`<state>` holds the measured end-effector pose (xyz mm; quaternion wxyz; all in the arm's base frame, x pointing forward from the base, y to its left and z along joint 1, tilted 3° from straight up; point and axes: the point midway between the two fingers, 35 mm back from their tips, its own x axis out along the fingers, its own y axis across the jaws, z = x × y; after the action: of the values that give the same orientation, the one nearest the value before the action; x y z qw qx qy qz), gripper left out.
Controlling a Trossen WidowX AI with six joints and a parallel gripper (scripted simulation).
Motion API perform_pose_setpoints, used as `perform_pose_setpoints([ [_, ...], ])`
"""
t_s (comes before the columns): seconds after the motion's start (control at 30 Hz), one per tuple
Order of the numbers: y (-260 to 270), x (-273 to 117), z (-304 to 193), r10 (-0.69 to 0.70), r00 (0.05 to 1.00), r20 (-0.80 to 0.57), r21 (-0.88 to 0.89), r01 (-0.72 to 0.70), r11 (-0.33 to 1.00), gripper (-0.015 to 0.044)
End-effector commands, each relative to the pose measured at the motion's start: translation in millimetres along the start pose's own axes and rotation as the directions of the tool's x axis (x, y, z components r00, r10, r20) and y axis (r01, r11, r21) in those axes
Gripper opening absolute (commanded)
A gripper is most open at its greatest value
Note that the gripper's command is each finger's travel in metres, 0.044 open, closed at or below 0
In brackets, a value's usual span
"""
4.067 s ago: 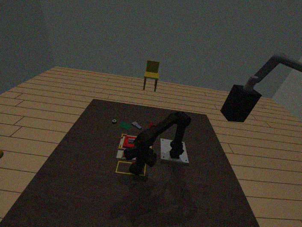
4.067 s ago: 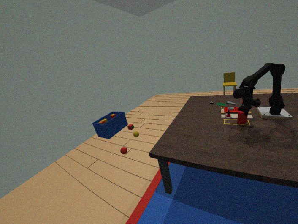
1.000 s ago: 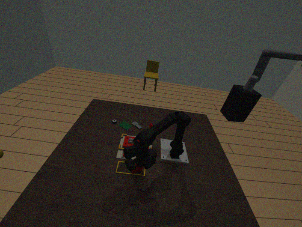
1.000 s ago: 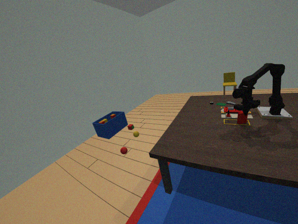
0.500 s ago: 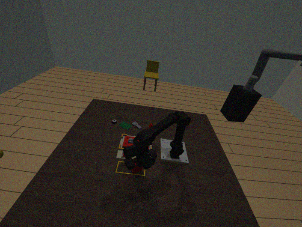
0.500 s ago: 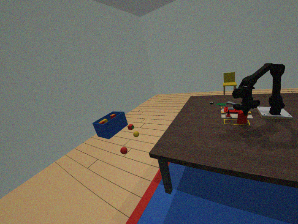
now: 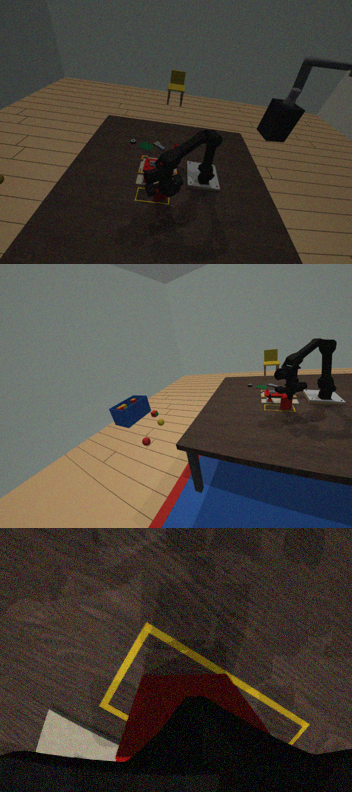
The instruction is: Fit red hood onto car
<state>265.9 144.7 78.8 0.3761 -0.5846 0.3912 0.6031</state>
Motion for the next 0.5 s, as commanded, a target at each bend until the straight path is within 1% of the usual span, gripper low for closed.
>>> perform_pose_setpoints([
  [0.0, -1.2, -0.6, -1.1, -0.005, 1.0, -0.006, 0.021, 0.005, 1.0, 0.0],
  [0.47, -1.4, -0.6, -2.0, -0.005, 1.0, -0.006, 0.094, 0.005, 0.996, 0.0],
])
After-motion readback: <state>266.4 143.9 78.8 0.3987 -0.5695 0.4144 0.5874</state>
